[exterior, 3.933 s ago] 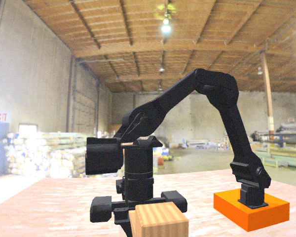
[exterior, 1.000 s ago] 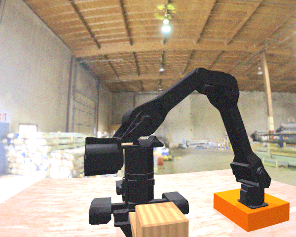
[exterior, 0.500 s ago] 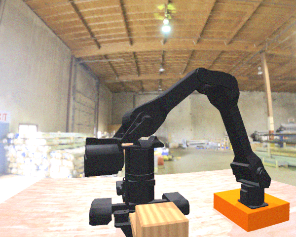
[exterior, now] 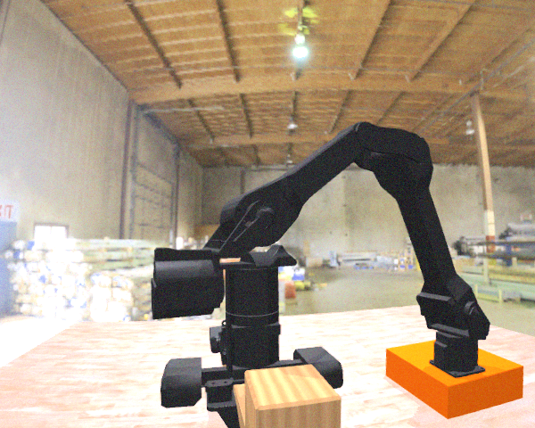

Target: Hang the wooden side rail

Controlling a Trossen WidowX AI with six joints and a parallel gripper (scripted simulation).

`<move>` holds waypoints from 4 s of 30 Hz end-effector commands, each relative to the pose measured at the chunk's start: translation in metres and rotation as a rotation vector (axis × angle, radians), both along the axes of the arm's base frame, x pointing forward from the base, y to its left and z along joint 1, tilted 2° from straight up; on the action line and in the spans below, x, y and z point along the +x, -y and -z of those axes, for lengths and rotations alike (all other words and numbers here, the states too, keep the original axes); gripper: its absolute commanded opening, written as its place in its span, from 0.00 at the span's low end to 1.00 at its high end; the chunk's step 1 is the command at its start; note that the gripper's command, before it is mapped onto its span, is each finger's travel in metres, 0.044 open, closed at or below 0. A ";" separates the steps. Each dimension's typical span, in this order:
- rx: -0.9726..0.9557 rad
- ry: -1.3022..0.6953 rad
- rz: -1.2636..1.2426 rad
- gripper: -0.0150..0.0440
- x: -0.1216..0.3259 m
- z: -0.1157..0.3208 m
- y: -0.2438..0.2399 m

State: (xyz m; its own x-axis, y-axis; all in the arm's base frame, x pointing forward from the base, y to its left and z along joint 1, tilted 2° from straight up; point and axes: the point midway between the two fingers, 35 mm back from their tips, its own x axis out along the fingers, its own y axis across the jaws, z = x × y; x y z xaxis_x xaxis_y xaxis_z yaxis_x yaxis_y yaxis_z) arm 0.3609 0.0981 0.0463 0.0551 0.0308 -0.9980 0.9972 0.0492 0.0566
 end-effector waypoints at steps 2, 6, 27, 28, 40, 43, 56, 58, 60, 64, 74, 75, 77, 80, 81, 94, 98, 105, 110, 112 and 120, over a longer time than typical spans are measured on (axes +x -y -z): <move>0.005 0.003 0.003 0.25 0.002 -0.002 -0.002; 0.005 0.003 0.003 0.25 0.002 -0.002 -0.002; 0.005 0.002 0.003 0.25 0.000 0.000 -0.004; 0.005 0.002 0.003 0.25 0.000 0.000 -0.005; 0.005 0.003 0.003 0.25 0.001 -0.001 -0.005; 0.005 0.003 0.003 0.25 0.001 -0.001 -0.006; 0.005 0.003 0.003 0.25 0.002 -0.002 -0.007; 0.005 0.003 0.003 0.25 0.001 -0.002 -0.007; 0.005 0.003 0.003 0.25 0.001 -0.002 -0.007; 0.005 0.003 0.003 0.25 0.001 -0.001 -0.008; 0.005 0.003 0.003 0.25 0.000 0.000 -0.009; 0.005 0.002 0.003 0.25 0.000 0.000 -0.009; 0.005 0.002 0.003 0.25 0.000 0.000 -0.009; 0.005 0.002 0.003 0.25 0.000 0.000 -0.010; 0.005 0.002 0.003 0.25 0.000 0.000 -0.010; 0.006 0.003 0.003 0.25 0.001 -0.001 -0.011; 0.006 0.003 0.003 0.25 0.001 -0.002 -0.011; 0.006 0.003 0.003 0.25 0.001 -0.002 -0.011; 0.006 0.003 0.003 0.25 0.001 -0.002 -0.012; 0.006 0.003 0.003 0.25 0.001 -0.002 -0.012; 0.006 0.003 0.003 0.25 0.000 -0.001 -0.013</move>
